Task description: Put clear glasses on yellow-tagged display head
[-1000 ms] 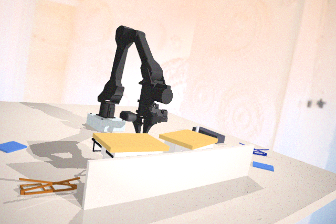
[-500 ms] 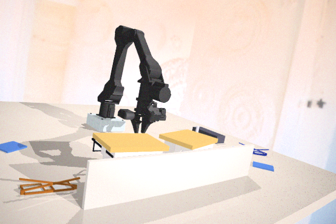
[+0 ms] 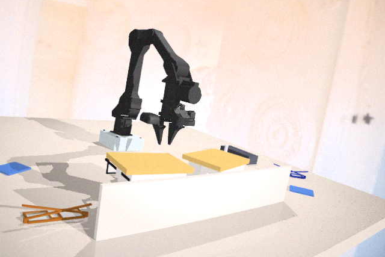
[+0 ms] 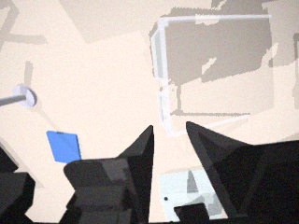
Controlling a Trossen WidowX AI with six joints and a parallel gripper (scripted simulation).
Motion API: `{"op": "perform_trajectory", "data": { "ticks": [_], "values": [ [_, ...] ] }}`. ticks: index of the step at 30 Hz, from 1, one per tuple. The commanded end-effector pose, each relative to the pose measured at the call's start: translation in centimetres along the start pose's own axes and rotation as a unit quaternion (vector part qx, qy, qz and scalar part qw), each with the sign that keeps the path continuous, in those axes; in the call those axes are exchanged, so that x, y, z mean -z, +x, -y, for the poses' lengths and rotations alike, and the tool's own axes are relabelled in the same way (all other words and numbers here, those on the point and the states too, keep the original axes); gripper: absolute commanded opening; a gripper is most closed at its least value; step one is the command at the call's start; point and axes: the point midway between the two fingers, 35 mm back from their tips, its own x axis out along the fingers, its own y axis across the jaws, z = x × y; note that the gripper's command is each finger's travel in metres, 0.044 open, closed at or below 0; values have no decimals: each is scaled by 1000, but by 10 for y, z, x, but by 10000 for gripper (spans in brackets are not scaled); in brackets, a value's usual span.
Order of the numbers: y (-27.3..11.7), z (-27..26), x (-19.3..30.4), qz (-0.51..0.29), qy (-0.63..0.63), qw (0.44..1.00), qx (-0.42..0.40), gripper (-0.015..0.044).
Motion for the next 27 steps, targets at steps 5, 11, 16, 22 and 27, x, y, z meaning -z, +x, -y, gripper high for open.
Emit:
{"op": "perform_trajectory", "data": {
  "ticks": [5,11,16,22,27],
  "values": [
    [0,1,0,-1,-1,1000,0,200],
    [-5,6,1,-2,-1,1000,1,140],
    [-5,6,1,-2,-1,1000,1,140],
    [-1,6,1,-2,-1,1000,1,140],
    [7,6,0,-2,-1,1000,1,140]
  ]
}}
